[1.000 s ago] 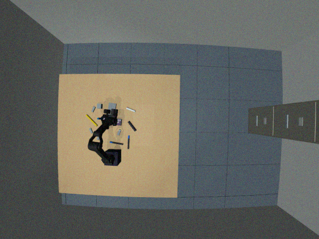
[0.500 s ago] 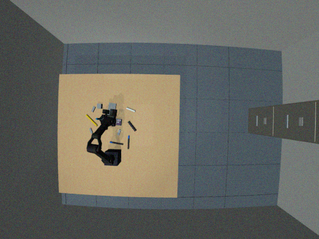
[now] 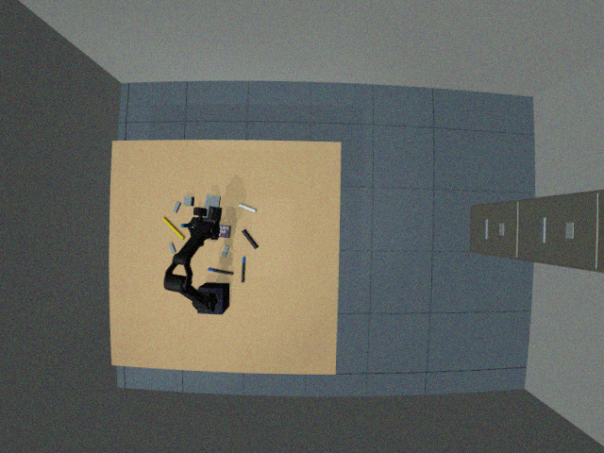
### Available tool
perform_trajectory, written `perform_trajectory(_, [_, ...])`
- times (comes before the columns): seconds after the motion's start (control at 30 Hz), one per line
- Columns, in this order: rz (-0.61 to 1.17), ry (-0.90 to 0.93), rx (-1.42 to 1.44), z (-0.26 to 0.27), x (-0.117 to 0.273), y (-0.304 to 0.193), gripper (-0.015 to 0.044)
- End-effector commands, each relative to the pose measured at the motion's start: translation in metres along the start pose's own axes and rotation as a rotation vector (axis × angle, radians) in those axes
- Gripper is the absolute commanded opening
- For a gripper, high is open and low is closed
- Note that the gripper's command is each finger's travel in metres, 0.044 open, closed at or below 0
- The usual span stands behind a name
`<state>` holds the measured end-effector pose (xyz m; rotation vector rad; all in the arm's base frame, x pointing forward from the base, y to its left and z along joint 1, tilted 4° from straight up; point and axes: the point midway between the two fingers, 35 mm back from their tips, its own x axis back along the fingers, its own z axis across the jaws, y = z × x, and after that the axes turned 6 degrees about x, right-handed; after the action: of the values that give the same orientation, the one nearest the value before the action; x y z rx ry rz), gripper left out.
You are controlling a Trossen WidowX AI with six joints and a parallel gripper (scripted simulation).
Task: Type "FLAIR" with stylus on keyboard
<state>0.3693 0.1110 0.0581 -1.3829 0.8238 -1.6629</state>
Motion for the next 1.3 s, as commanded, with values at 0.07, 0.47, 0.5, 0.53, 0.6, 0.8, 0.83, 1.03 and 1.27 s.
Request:
perform_trajectory(0.07, [-0.021, 0.004, 0.001, 0.004, 0.024, 0.017, 0.0000])
perform_trajectory(0.47, [-0.015, -0.002, 0.002, -0.002, 0.090, 0.048, 0.0000])
perform_trajectory(0.5, [-0.011, -0.002, 0.002, -0.002, 0.095, 0.050, 0.0000])
perform_trajectory(0.53, [-0.009, -0.002, 0.002, -0.003, 0.098, 0.050, 0.0000])
perform_trajectory(0.6, [-0.008, -0.002, 0.002, -0.003, 0.098, 0.051, 0.0000])
perform_trajectory(0.8, [-0.009, -0.001, 0.002, -0.004, 0.093, 0.060, 0.0000])
perform_trajectory(0.83, [-0.009, -0.001, 0.002, -0.005, 0.091, 0.064, 0.0000])
perform_trajectory(1.03, [-0.009, -0.001, 0.002, -0.005, 0.089, 0.068, 0.0000])
perform_trajectory(1.27, [-0.009, -0.001, 0.002, -0.005, 0.088, 0.071, 0.0081])
